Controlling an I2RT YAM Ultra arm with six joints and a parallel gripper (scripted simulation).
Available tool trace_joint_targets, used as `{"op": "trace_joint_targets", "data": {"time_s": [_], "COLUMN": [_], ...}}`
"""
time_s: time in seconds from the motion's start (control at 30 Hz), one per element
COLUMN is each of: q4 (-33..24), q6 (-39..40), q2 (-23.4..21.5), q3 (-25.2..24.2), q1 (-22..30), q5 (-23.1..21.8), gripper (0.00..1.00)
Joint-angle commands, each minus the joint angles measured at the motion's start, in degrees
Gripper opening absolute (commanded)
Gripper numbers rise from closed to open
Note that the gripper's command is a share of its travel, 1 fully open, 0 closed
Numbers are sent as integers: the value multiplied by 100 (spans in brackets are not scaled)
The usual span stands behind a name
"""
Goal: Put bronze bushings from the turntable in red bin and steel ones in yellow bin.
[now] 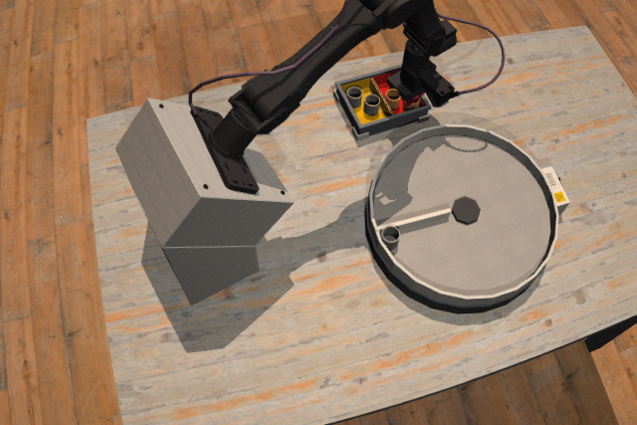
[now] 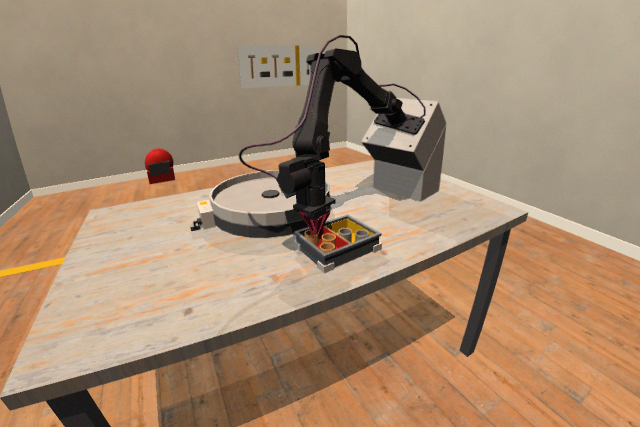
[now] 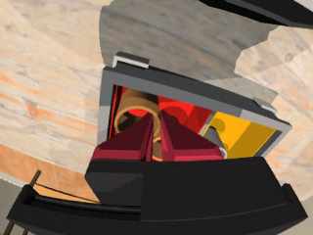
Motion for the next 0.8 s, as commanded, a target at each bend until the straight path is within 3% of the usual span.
{"op": "trace_joint_targets", "data": {"time_s": [0.0,0.77], "q4": [43,3], "q6": [-31,-29], "q2": [-81,-40], "q3": [142,153], "q1": [-30,-33], "q5": [-28,-19], "gripper": [0,0]}}
